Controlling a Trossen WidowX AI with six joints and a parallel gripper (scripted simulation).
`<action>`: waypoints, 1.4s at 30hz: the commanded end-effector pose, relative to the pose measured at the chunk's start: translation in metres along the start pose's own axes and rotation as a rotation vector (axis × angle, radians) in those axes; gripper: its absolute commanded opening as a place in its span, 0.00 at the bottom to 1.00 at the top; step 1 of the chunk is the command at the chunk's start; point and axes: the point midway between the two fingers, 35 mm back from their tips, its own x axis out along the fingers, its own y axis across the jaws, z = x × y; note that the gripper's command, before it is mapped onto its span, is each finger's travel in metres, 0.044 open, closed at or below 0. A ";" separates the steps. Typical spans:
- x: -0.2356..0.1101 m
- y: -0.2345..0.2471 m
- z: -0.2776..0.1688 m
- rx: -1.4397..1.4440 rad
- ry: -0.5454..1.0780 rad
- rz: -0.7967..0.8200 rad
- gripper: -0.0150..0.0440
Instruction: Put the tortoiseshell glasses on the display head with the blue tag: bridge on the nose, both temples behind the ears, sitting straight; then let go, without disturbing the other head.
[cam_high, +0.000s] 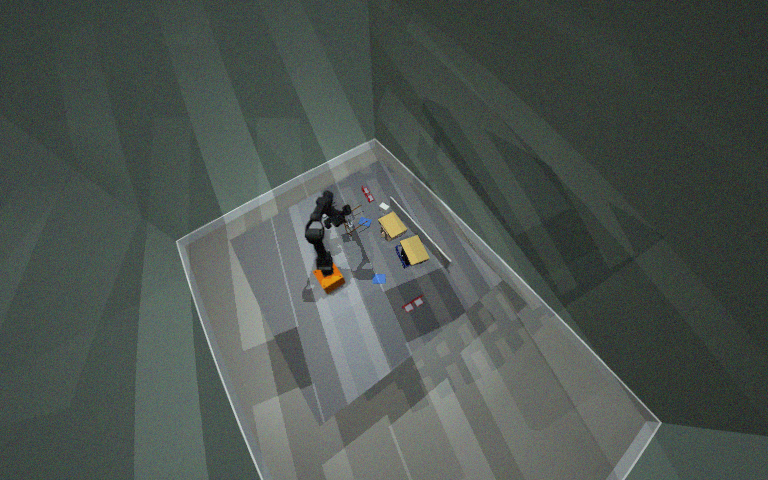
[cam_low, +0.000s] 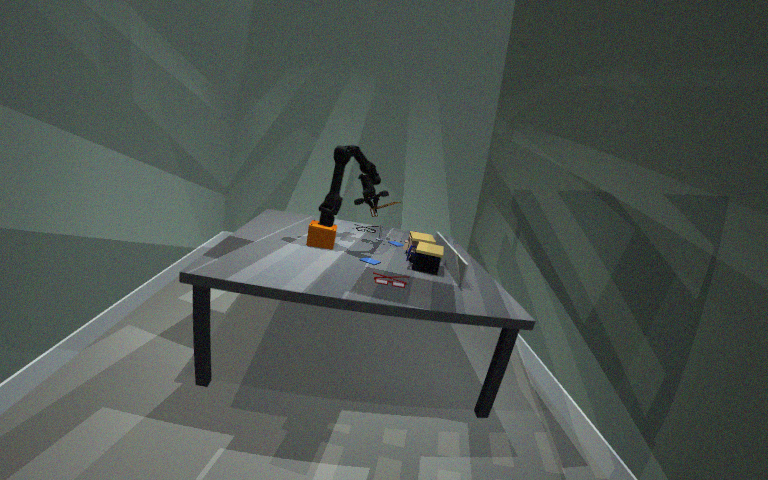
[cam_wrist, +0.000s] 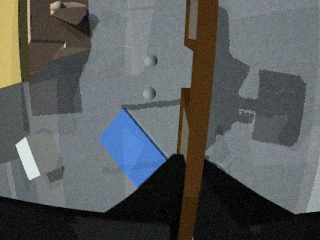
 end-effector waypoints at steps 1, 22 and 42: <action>0.011 0.003 0.013 -0.036 -0.019 -0.065 0.25; 0.051 0.015 0.070 -0.167 0.037 -0.358 0.25; 0.070 0.014 0.092 -0.204 0.156 -0.482 0.25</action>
